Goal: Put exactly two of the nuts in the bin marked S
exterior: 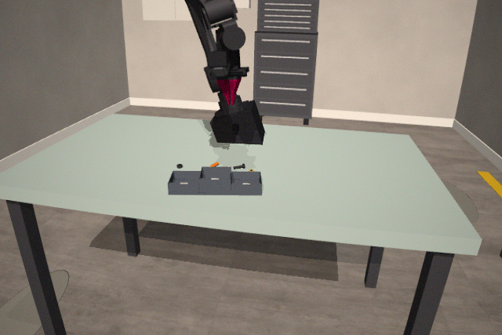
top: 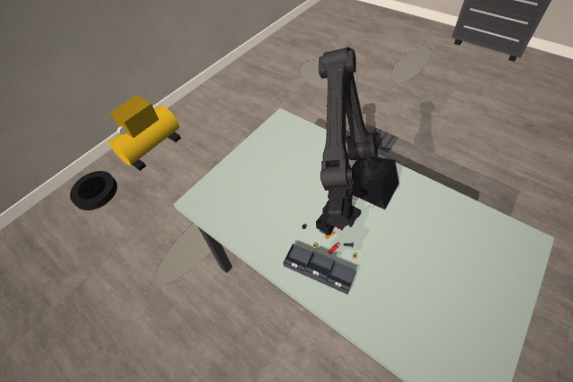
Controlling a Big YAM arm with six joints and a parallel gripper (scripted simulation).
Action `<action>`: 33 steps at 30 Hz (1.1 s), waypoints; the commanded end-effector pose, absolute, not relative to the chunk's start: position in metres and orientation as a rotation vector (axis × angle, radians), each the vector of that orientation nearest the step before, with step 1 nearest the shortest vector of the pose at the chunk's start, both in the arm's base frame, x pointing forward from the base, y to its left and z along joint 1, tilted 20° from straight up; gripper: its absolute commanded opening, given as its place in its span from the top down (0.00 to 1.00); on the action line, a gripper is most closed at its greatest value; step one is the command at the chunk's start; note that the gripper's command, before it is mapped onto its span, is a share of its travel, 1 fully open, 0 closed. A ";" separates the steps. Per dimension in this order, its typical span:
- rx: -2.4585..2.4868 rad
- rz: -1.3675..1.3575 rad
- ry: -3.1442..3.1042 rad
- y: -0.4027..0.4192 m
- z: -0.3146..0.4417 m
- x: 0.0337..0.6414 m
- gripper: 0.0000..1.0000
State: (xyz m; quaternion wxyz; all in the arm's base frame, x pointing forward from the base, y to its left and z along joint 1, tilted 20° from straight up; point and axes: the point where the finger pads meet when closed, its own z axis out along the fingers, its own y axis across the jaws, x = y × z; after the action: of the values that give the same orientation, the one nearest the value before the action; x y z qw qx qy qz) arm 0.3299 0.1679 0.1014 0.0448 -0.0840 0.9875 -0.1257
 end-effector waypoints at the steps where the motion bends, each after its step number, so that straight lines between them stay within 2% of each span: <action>1: -0.251 -0.415 2.986 0.167 0.115 0.357 0.92; 3: -0.247 -0.454 3.006 0.141 0.113 0.334 0.92; 8: -0.247 -0.454 3.007 0.124 0.120 0.328 0.92; 9: -0.227 -0.469 2.976 0.126 0.140 0.344 0.92; 13: -0.245 -0.513 3.019 0.088 0.128 0.317 0.92; 17: -0.227 -0.472 2.976 0.098 0.142 0.340 0.92; 20: -0.288 -0.518 3.026 0.097 0.119 0.317 0.92; 33: -0.276 -0.486 2.991 0.106 0.135 0.329 0.92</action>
State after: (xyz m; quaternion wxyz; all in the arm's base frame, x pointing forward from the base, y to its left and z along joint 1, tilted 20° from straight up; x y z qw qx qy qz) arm 0.3161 0.0905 0.1186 0.0276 -0.0757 0.9824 -0.1684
